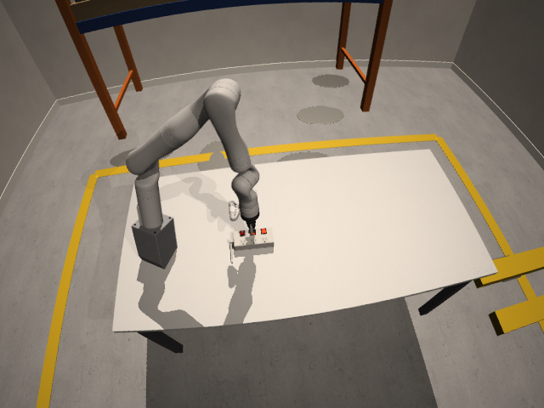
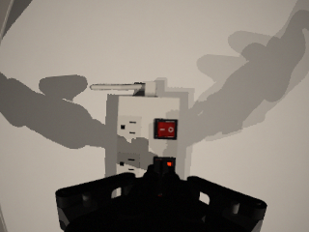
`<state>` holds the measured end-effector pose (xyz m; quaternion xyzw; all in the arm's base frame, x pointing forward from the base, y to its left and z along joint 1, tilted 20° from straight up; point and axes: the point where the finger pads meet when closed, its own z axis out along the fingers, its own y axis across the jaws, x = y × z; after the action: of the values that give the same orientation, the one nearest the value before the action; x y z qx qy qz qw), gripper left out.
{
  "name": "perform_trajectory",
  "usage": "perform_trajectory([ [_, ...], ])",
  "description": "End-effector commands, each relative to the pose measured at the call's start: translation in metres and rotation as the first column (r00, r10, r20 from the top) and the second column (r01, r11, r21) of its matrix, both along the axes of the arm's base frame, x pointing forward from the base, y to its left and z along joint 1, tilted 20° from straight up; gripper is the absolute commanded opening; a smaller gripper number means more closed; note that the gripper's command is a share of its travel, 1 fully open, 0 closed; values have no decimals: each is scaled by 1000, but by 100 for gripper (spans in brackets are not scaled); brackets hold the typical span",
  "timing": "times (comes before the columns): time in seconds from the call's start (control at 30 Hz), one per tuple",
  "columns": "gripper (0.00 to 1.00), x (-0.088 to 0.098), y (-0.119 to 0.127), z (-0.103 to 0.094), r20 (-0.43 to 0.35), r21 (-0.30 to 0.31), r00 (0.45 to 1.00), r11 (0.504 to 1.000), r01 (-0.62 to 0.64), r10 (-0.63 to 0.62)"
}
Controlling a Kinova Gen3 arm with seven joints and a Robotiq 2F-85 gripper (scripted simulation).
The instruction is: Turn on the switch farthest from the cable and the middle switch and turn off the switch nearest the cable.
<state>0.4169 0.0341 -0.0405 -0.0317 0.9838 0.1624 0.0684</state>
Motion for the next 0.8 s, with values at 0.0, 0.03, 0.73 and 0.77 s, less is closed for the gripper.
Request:
perform_trajectory([
  [0.0,0,-1,-4,10,4,-2,1000,1000,-7,7],
  [0.03,0,-1,-4,10,4,-2,1000,1000,-7,7],
  [0.73,0,-3,-10,28,5,-2,1000,1000,-7,7],
  [0.77,0,-3,-10,28,5,-2,1000,1000,-7,7],
])
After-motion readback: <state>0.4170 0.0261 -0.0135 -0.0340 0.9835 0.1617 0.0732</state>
